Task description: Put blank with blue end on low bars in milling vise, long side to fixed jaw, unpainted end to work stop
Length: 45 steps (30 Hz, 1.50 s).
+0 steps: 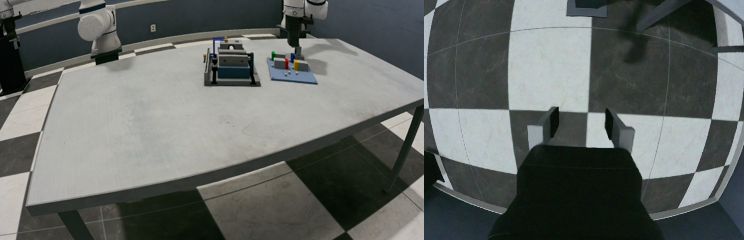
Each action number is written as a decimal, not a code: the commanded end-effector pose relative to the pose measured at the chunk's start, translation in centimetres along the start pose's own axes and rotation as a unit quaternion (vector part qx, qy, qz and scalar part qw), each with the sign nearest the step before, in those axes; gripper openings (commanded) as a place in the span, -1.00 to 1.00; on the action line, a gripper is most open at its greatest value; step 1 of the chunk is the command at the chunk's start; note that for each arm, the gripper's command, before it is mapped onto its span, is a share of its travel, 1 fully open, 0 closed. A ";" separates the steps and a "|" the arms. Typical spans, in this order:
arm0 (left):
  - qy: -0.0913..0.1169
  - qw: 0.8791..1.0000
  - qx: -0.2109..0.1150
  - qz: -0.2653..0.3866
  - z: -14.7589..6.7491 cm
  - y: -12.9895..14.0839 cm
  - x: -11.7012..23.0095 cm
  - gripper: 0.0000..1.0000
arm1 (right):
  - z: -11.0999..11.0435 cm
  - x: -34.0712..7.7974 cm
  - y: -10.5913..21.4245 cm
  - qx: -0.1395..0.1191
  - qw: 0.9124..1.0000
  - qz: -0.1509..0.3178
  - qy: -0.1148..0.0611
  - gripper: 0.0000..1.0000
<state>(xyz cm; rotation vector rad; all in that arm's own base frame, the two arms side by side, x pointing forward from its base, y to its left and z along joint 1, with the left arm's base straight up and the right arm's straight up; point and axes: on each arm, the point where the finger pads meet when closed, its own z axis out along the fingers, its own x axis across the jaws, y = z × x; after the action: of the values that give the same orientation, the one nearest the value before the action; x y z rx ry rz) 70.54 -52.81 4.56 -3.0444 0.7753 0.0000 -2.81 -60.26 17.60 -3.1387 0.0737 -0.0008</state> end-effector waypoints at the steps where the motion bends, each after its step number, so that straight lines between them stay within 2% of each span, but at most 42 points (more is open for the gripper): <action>1: 0.001 1.000 0.000 0.000 -0.1 0.0 0.1 -1.00 | -0.1 0.0 0.1 -0.001 1.000 0.000 0.000 1.00; 6: 0.001 1.000 0.000 0.000 -0.1 0.0 0.1 -1.00 | -0.1 0.0 0.1 -0.001 1.000 0.000 0.000 1.00; 21: 0.001 1.000 0.000 0.000 -3.1 0.0 0.1 -1.00 | -0.1 0.0 0.1 -0.001 1.000 0.000 0.000 1.00; 45: 0.001 1.000 0.000 0.000 -6.7 0.0 0.1 -1.00 | -0.1 0.0 0.1 -0.001 1.000 0.000 0.000 1.00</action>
<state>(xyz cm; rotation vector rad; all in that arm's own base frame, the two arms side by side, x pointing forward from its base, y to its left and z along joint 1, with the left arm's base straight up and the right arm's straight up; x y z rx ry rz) 70.54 -52.81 10.66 -3.0444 0.7753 0.0001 -2.81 -60.26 17.60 -3.1387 0.0737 -0.0008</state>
